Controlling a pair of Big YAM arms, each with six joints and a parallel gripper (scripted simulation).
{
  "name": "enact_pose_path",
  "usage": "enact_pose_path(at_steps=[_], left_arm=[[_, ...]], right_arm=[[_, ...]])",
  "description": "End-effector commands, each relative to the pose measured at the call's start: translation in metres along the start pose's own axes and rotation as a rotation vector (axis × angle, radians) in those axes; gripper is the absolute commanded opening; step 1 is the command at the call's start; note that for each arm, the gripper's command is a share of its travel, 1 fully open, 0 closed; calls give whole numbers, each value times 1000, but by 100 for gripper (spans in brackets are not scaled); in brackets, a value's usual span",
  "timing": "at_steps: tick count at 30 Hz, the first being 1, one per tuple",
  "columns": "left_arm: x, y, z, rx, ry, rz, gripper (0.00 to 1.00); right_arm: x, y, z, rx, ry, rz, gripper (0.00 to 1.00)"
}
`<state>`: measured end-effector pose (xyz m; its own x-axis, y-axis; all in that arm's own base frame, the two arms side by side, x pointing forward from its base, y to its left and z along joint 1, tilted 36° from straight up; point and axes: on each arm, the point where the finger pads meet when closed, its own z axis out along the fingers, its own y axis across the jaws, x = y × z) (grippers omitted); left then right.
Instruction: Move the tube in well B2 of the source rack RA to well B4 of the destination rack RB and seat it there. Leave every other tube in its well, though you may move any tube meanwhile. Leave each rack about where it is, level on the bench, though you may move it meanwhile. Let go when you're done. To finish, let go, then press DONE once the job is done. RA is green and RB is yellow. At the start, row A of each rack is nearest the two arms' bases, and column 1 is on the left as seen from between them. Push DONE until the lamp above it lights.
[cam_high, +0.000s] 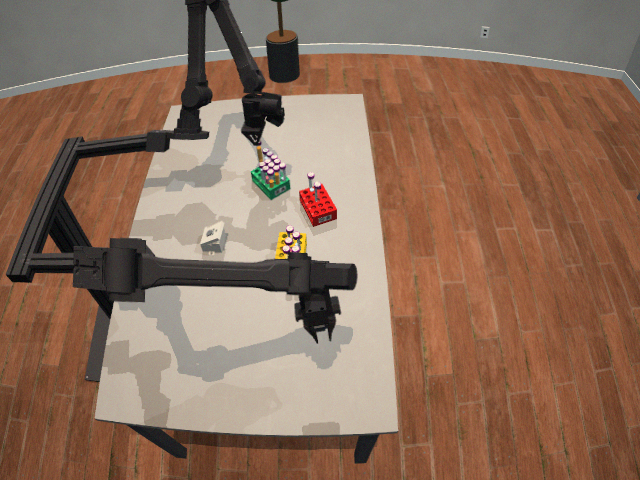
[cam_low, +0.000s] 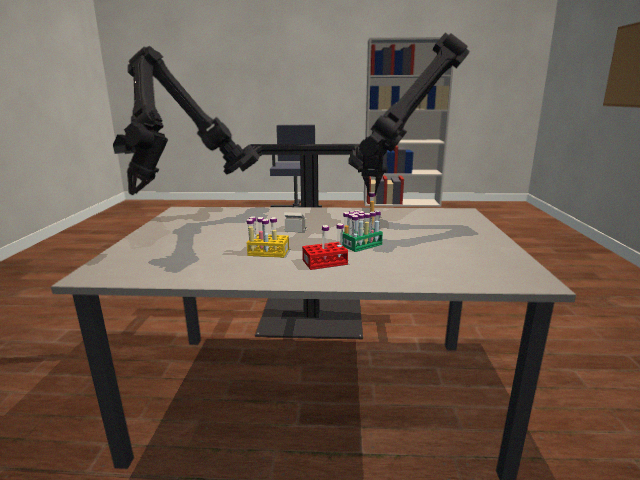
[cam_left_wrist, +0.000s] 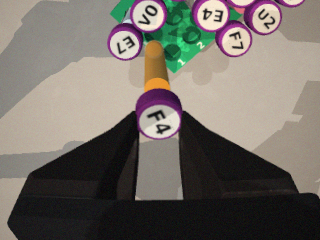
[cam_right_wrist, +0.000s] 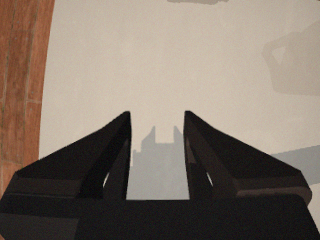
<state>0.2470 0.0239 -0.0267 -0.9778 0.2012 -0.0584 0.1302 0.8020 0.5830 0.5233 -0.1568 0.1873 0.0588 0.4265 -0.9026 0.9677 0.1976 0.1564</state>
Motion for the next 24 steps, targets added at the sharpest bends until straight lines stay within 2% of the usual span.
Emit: enact_pose_path(at_steps=[1,24], left_arm=[[-1,1,6,-1,7,4,0],[3,1,14,-2,13,8,0]], right_arm=[[-9,9,-5,-15,-6,24,30],[-9,9,-5,-15,-6,24,30]])
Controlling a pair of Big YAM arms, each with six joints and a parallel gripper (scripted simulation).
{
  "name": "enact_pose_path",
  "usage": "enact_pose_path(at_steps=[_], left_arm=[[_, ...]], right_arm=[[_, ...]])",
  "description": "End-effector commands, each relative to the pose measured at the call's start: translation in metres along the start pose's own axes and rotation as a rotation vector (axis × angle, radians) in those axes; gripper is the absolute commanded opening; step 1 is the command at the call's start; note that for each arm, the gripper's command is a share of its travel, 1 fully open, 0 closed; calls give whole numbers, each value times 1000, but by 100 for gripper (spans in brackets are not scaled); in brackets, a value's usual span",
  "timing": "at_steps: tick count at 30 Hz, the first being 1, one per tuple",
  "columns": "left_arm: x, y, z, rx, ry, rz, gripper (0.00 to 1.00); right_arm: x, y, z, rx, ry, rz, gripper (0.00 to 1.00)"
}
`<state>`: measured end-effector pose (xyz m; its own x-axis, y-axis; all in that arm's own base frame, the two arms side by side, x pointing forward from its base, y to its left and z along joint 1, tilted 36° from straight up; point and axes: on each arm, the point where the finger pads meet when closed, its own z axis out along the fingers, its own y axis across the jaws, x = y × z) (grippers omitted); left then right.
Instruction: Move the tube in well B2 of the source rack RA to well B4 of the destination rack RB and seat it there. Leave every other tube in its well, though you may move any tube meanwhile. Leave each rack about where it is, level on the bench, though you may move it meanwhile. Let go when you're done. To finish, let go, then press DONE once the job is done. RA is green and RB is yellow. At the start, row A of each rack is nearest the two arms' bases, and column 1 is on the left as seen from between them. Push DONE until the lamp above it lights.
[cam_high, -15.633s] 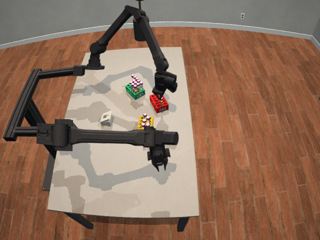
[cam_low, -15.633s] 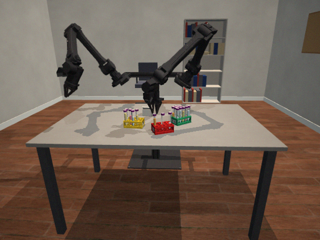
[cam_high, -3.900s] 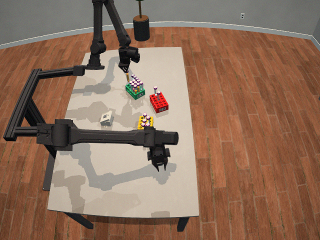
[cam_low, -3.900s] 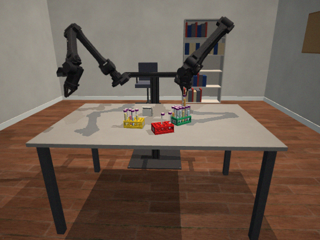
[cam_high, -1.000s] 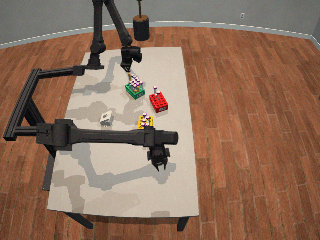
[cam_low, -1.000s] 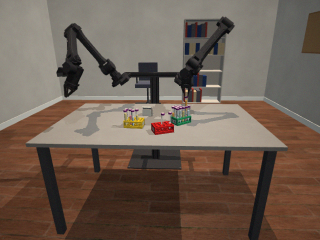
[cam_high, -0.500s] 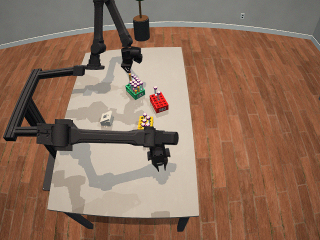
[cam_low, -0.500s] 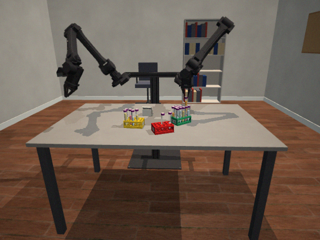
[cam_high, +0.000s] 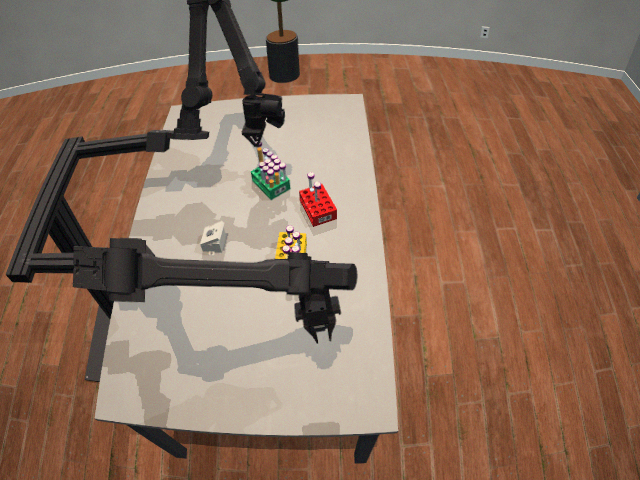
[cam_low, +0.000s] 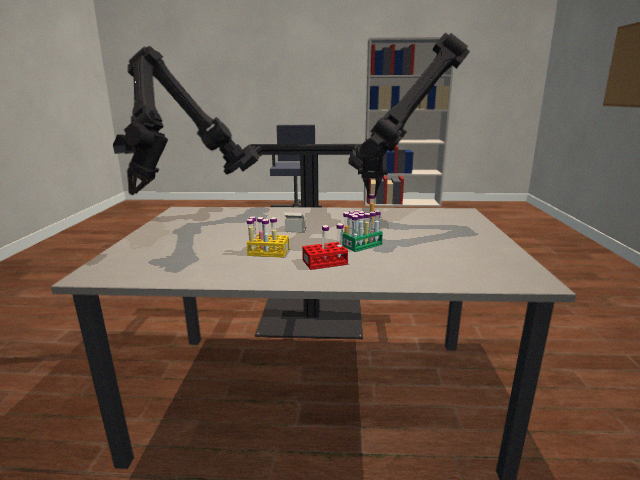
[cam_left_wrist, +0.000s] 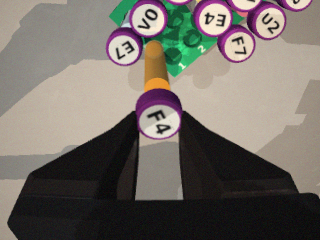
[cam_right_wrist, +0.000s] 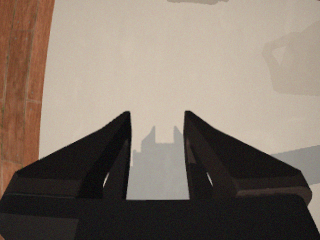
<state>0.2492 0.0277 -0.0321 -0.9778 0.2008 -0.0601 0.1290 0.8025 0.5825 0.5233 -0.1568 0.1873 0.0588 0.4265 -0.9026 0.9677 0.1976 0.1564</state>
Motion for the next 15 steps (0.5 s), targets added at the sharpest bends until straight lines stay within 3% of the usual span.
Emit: enact_pose_path(at_steps=[1,15], left_arm=[[4,1,8,-2,14,9,0],[4,1,12,-2,14,10,0]], right_arm=[[-9,9,-5,-15,-6,24,30],[-9,9,-5,-15,-6,24,30]])
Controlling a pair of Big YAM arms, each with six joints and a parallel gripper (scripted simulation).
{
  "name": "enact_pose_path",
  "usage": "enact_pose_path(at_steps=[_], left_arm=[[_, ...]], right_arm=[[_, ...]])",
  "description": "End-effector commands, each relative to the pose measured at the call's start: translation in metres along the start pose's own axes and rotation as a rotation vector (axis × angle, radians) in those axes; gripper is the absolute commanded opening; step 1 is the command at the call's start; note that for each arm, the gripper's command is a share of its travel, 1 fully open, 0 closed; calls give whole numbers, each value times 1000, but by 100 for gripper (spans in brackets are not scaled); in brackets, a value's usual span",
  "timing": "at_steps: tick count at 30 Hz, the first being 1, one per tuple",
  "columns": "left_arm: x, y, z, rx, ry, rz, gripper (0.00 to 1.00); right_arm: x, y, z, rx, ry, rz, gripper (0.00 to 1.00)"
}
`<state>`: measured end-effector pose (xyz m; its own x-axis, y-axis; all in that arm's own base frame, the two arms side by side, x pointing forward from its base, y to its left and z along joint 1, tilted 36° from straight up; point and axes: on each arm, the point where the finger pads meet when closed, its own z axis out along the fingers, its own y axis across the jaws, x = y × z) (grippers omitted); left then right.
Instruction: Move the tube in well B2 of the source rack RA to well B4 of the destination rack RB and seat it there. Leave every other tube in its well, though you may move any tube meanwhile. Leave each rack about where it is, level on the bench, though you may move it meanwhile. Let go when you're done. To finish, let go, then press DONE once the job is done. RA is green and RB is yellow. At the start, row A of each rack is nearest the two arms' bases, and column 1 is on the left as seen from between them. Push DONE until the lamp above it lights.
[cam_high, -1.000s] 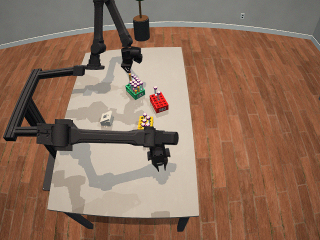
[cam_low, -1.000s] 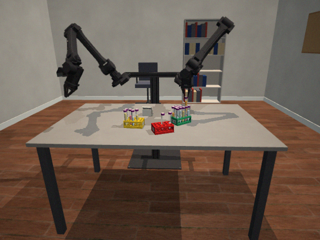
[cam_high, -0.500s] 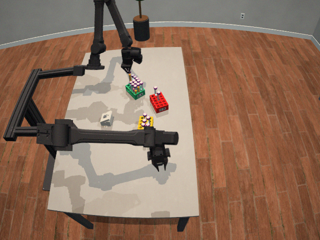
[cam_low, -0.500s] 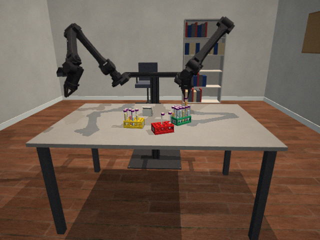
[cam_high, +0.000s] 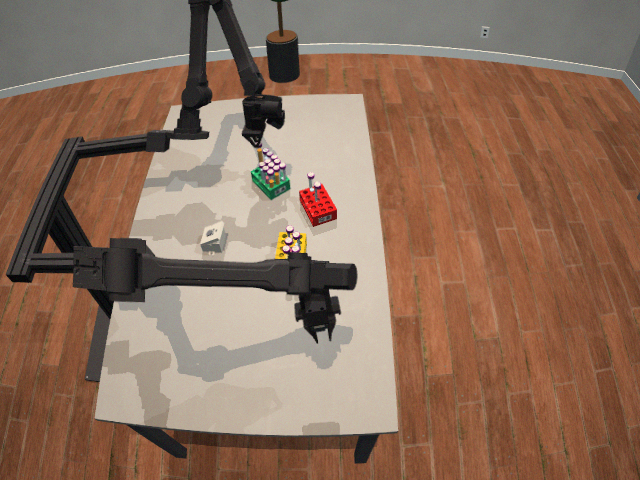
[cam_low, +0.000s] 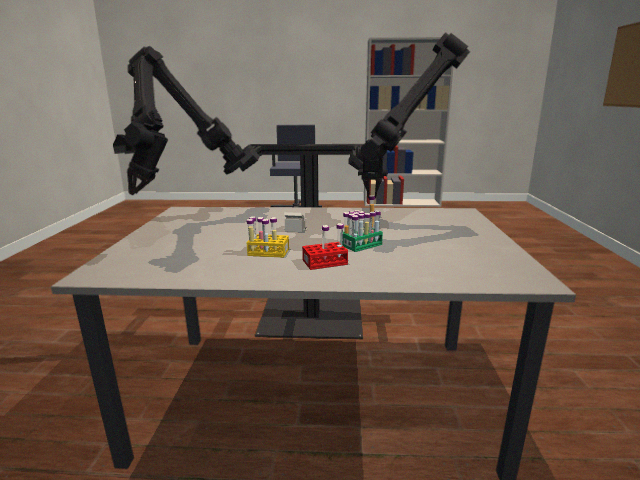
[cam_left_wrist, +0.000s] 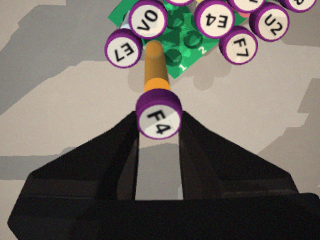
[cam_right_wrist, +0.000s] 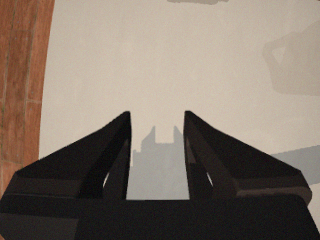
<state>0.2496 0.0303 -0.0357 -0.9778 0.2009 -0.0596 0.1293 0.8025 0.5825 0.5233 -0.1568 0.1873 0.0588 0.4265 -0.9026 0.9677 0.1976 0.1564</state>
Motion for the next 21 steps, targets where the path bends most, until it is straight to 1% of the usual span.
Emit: enact_pose_path(at_steps=[1,21], left_arm=[[4,1,8,-2,14,9,0],[4,1,14,-2,14,9,0]], right_arm=[[-9,9,-5,-15,-6,24,30],[-9,9,-5,-15,-6,24,30]])
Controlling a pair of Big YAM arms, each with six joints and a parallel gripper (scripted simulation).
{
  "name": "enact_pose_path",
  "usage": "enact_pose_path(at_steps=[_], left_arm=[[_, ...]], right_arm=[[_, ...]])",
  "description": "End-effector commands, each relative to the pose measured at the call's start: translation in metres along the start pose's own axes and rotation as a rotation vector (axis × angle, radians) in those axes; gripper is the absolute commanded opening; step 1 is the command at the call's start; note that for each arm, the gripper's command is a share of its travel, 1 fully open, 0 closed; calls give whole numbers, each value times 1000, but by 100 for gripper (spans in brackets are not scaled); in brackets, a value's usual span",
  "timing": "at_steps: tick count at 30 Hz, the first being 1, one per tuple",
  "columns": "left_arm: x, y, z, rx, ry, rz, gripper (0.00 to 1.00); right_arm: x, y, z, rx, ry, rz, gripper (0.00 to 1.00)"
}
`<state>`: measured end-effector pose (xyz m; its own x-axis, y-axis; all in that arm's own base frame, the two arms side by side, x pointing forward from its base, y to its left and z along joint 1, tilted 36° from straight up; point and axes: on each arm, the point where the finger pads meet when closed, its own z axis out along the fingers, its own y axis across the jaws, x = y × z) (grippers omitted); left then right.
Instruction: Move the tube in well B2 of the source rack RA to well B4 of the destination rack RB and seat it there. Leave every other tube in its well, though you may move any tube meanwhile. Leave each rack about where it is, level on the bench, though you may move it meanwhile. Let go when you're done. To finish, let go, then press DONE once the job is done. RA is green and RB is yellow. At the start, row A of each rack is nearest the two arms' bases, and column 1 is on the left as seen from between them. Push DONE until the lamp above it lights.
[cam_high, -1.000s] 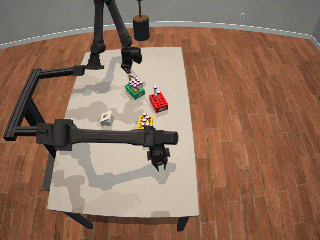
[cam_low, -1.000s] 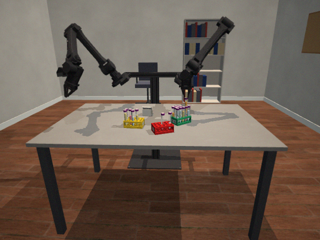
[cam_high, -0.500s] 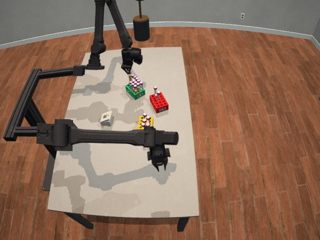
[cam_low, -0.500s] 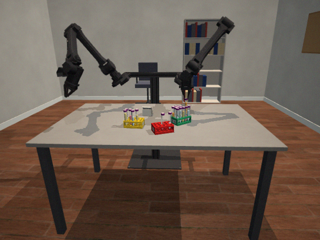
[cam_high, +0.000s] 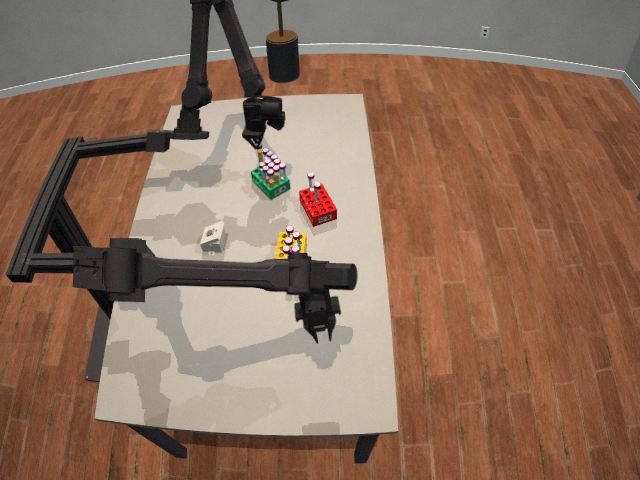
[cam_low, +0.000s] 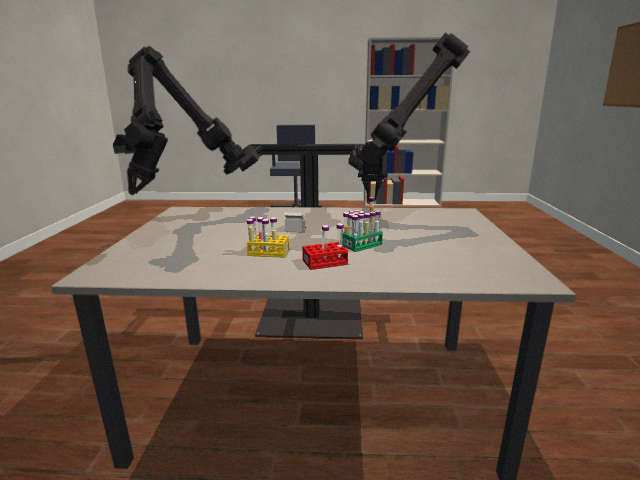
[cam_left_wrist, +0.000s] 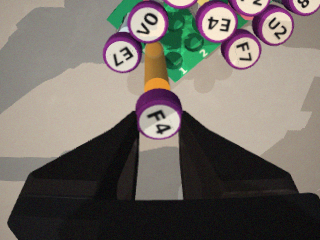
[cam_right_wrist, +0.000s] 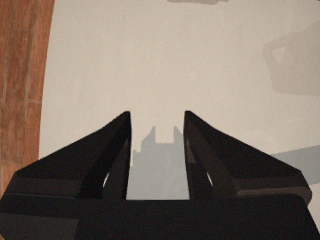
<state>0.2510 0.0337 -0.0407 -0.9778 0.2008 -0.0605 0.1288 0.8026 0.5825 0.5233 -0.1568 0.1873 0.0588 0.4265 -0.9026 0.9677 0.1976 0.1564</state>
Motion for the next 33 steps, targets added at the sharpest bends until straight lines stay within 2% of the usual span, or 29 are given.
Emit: enact_pose_path(at_steps=[1,33], left_arm=[[5,1,8,-2,15,10,0],[6,4,19,-1,15,10,0]], right_arm=[[-9,9,-5,-15,-6,24,30],[-9,9,-5,-15,-6,24,30]])
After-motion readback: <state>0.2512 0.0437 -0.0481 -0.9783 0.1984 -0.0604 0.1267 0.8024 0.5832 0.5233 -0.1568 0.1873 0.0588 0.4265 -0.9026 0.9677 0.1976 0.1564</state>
